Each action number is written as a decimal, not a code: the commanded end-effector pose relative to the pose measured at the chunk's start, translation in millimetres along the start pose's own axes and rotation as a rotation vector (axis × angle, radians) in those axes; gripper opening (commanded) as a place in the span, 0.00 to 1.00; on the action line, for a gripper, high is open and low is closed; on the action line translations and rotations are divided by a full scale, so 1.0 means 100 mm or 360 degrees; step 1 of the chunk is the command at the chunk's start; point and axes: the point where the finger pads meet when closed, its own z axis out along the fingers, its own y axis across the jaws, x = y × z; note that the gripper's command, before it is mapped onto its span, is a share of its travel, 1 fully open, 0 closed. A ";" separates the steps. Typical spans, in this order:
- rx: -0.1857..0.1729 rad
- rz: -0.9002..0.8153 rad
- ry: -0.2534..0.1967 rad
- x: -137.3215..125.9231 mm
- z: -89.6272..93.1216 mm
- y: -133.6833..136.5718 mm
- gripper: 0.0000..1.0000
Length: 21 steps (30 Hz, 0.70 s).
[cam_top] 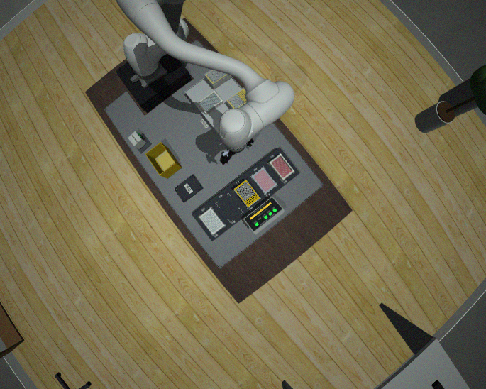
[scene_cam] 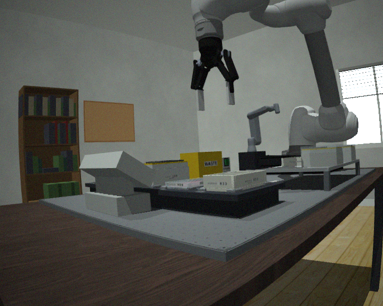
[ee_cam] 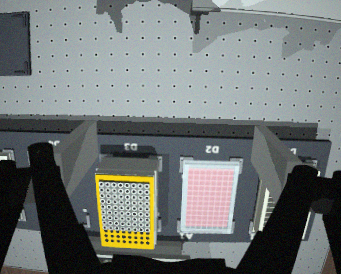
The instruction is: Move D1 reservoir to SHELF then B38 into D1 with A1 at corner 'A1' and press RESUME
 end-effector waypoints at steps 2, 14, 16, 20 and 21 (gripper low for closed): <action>0.0000 -0.0002 0.0000 0.00 0.00 0.15 0.77; 0.0000 -0.0002 0.0000 0.01 0.00 0.75 0.77; 0.0000 -0.0002 0.0000 0.01 0.00 0.80 0.77; 0.0000 -0.0002 0.0000 0.01 0.00 0.95 0.77; 0.0000 -0.0002 0.0000 0.01 0.00 1.00 0.77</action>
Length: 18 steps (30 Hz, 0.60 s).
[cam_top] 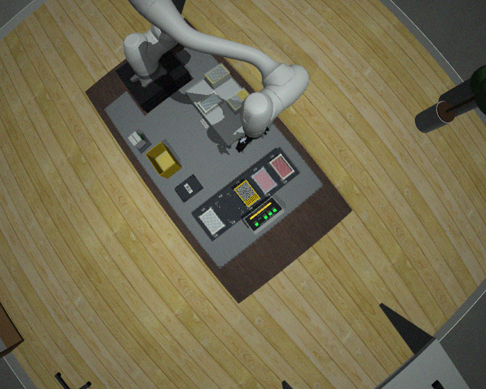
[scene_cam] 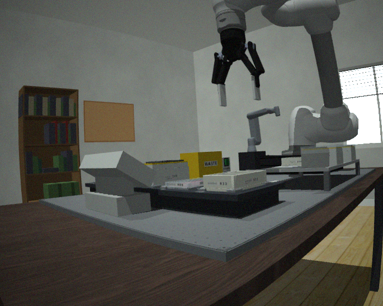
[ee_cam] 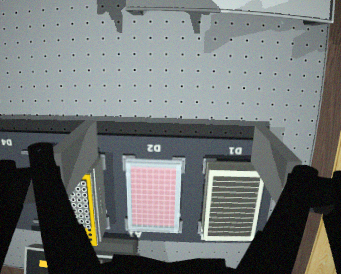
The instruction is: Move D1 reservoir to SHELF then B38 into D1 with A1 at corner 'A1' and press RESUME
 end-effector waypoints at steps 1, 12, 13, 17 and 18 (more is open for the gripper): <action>-0.0001 0.0000 0.0000 0.00 0.00 0.17 0.77; -0.0001 0.0000 0.0000 0.01 0.00 0.67 0.77; -0.0001 0.0000 0.0000 0.01 0.00 0.67 0.77; -0.0001 0.0000 0.0000 0.01 0.00 0.87 0.77; -0.0001 0.0000 0.0000 0.01 0.00 0.90 0.77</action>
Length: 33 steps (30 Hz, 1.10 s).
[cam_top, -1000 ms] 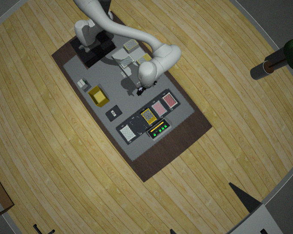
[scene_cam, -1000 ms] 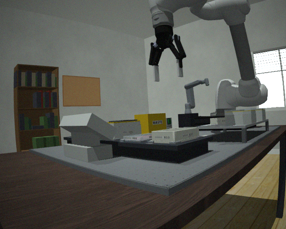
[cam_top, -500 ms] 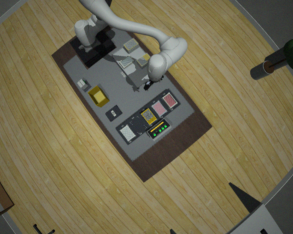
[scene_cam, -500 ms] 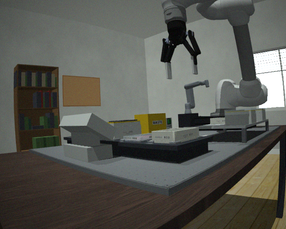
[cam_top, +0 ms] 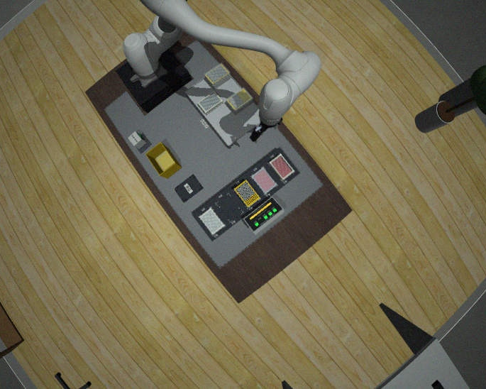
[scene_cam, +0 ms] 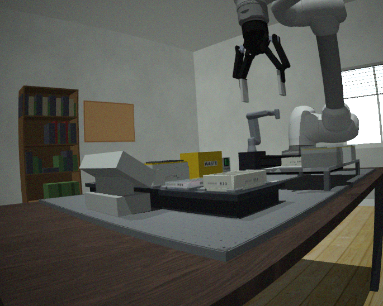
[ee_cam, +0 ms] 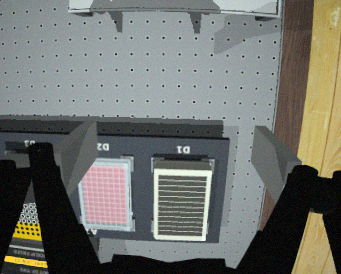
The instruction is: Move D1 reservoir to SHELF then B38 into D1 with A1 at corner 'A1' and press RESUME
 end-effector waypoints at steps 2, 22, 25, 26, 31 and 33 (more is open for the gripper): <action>0.0000 0.0000 0.0000 0.00 0.00 0.10 0.77; 0.0000 0.0000 0.0000 -0.80 0.00 0.11 0.77; 0.0000 0.0000 0.0000 -0.95 0.00 0.11 0.77; 0.0000 0.0000 0.0000 -1.00 0.00 0.12 0.77; 0.0000 0.0000 0.0000 -1.15 0.00 0.12 0.77; 0.0000 0.0000 0.0000 -1.25 0.00 0.12 0.77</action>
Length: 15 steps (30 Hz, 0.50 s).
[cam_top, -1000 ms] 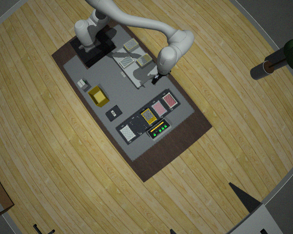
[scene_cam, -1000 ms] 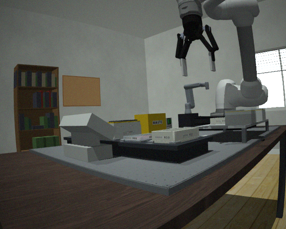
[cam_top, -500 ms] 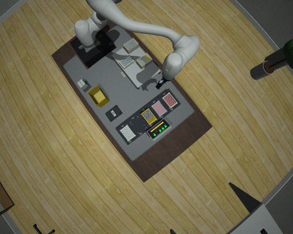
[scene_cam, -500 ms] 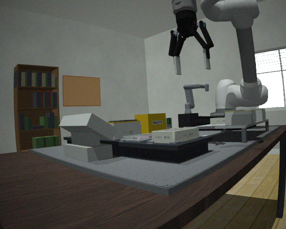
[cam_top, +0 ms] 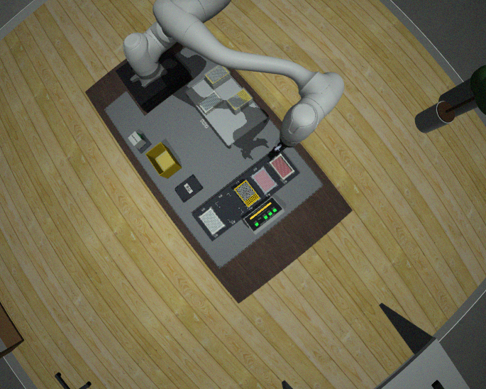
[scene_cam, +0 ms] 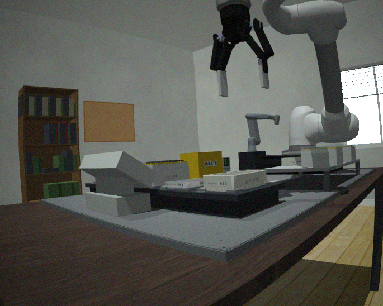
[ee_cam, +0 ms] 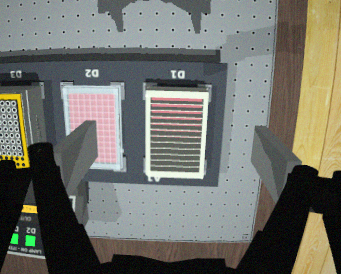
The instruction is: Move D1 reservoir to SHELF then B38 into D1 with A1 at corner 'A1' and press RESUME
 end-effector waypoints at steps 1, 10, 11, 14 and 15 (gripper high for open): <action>0.0000 0.0000 0.0001 -0.18 0.00 0.00 0.77; 0.0000 0.0000 0.0001 -0.55 0.00 0.00 0.77; 0.0000 0.0000 0.0001 -0.55 0.00 0.00 0.77; 0.0000 0.0000 0.0001 -0.55 0.00 0.00 0.77; 0.0000 0.0000 0.0001 -0.55 0.00 0.00 0.77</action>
